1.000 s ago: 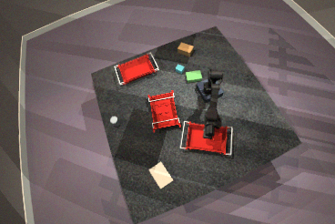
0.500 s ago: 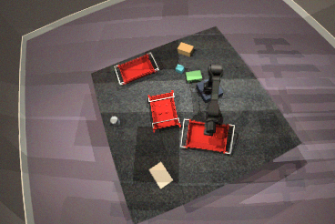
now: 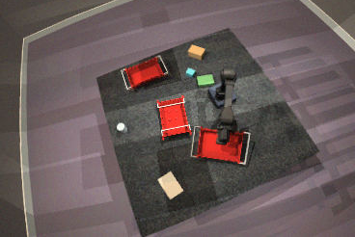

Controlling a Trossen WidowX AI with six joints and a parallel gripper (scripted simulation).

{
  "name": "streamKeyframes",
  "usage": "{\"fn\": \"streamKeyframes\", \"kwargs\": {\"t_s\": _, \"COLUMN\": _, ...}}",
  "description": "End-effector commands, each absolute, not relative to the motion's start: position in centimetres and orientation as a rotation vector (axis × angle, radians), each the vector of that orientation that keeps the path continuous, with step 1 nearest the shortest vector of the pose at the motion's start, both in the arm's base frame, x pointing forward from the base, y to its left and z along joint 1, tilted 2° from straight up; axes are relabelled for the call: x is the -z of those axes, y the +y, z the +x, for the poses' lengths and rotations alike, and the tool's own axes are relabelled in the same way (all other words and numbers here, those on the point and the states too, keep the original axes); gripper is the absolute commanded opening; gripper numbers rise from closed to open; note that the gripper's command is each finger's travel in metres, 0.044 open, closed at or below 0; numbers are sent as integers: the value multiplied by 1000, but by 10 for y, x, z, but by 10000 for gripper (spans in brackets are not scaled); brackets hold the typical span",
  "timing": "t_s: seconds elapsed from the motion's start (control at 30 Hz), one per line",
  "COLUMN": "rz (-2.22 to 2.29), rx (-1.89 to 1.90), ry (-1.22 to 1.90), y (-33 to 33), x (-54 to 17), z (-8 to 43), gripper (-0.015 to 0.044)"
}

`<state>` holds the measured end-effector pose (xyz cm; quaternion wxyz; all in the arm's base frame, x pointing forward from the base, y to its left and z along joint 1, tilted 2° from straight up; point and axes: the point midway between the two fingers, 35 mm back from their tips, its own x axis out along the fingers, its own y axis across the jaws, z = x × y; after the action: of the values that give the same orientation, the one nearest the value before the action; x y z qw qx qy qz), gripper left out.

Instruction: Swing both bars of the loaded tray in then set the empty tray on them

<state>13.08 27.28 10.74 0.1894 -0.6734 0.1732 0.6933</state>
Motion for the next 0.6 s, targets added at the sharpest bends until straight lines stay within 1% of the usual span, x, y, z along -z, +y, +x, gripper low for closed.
{"fn": "streamKeyframes", "kwargs": {"t_s": 0.0, "rz": -1892, "rx": -1938, "ry": 458, "y": 282, "x": -125, "z": 136, "gripper": 0}}
{"fn": "streamKeyframes", "kwargs": {"t_s": 0.57, "rz": -1892, "rx": -1937, "ry": 456, "y": 296, "x": -178, "z": 144, "gripper": 0}}
